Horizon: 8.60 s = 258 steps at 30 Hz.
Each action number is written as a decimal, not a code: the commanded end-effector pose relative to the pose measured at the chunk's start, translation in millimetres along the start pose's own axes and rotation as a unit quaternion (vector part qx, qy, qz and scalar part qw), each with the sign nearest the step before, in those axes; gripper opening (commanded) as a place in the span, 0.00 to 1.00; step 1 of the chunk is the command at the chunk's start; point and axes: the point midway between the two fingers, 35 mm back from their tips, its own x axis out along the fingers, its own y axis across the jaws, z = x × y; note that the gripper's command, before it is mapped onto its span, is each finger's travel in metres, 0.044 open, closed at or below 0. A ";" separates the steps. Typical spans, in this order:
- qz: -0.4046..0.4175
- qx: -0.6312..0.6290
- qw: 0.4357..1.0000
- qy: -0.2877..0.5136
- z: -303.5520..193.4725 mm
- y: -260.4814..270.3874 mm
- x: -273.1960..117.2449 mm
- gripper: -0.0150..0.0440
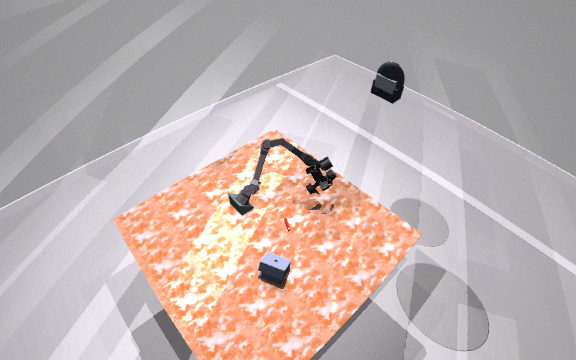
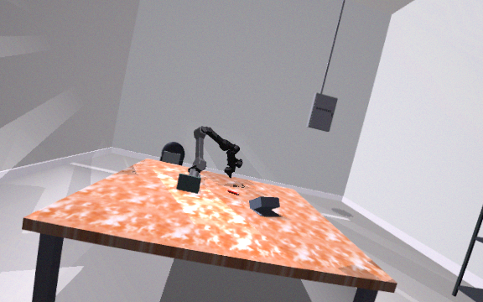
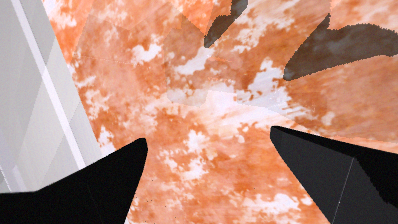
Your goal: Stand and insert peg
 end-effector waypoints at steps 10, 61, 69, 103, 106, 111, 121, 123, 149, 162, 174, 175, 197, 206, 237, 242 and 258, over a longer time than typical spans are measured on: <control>-0.163 -0.011 0.986 -0.032 102.3 -119.1 -21.2 1.00; -0.223 0.068 0.970 0.066 141.5 -285.5 -73.5 1.00; -0.222 0.069 0.970 0.066 138.4 -290.6 -62.4 1.00; -0.221 0.069 0.971 0.067 135.0 -295.2 -52.3 0.38; -0.221 0.069 0.971 0.067 135.0 -295.2 -52.3 0.35; -0.221 0.069 0.971 0.067 135.0 -295.2 -52.3 0.34; -0.225 0.059 0.972 0.032 133.6 -292.5 -57.3 0.34; -0.226 0.057 0.972 0.020 132.9 -291.7 -58.7 0.34; -0.231 0.032 0.968 -0.089 124.4 -284.2 -71.8 0.34; -0.232 0.020 0.962 -0.144 118.8 -280.7 -77.6 0.34; -0.233 0.008 0.953 -0.194 113.0 -277.5 -82.3 0.34; -0.233 0.007 0.952 -0.198 112.5 -277.3 -82.7 0.34; -0.232 -0.014 0.929 -0.288 100.2 -272.2 -89.7 0.34; -0.231 -0.023 0.917 -0.324 94.7 -270.3 -92.0 0.34; -0.224 -0.051 0.866 -0.443 74.6 -265.7 -96.6 0.34; -0.223 -0.056 0.857 -0.462 71.2 -265.2 -96.9 0.34; -0.219 -0.070 0.823 -0.520 60.3 -264.4 -96.8 0.34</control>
